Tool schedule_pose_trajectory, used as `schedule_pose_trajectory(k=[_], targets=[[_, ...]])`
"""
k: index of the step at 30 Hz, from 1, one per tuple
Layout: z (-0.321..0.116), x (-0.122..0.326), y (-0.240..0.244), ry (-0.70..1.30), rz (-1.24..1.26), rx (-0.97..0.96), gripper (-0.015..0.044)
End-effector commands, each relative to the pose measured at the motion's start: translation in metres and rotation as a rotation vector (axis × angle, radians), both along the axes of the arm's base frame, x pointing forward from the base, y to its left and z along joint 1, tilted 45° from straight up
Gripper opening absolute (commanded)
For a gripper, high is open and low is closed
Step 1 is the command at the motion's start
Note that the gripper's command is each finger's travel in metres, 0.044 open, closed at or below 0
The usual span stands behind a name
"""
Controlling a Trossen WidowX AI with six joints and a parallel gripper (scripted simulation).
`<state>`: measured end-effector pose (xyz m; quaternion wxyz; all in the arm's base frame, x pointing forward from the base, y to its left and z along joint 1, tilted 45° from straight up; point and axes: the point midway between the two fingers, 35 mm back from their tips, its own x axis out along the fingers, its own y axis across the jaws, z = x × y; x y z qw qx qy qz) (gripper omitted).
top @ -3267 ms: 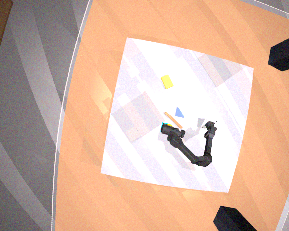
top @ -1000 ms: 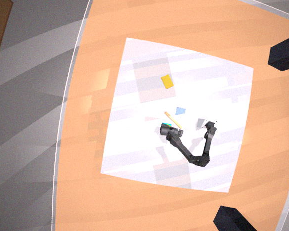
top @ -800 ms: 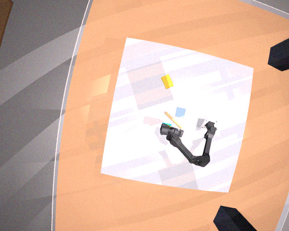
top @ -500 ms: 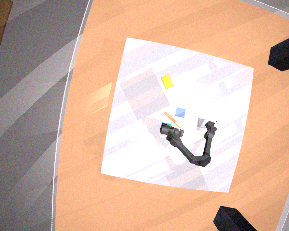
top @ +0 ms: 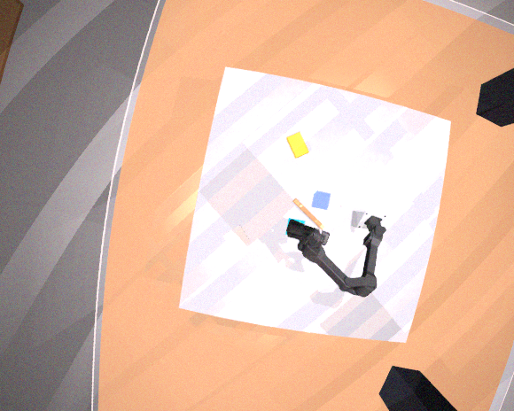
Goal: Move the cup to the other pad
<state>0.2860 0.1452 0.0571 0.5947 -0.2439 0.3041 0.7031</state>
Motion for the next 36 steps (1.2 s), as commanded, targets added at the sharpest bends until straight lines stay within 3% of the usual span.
schedule_pose_trajectory(k=[1, 12, 26, 36], targets=[[0.004, 0.001, -0.004, -0.011, 0.003, 0.0, 0.0147], [0.004, 0.001, -0.004, -0.001, 0.0, 0.0, 0.0435], [0.044, 0.01, -0.045, -0.01, 0.003, -0.003, 0.044], [0.042, 0.008, -0.044, -0.002, -0.005, 0.003, 0.044]])
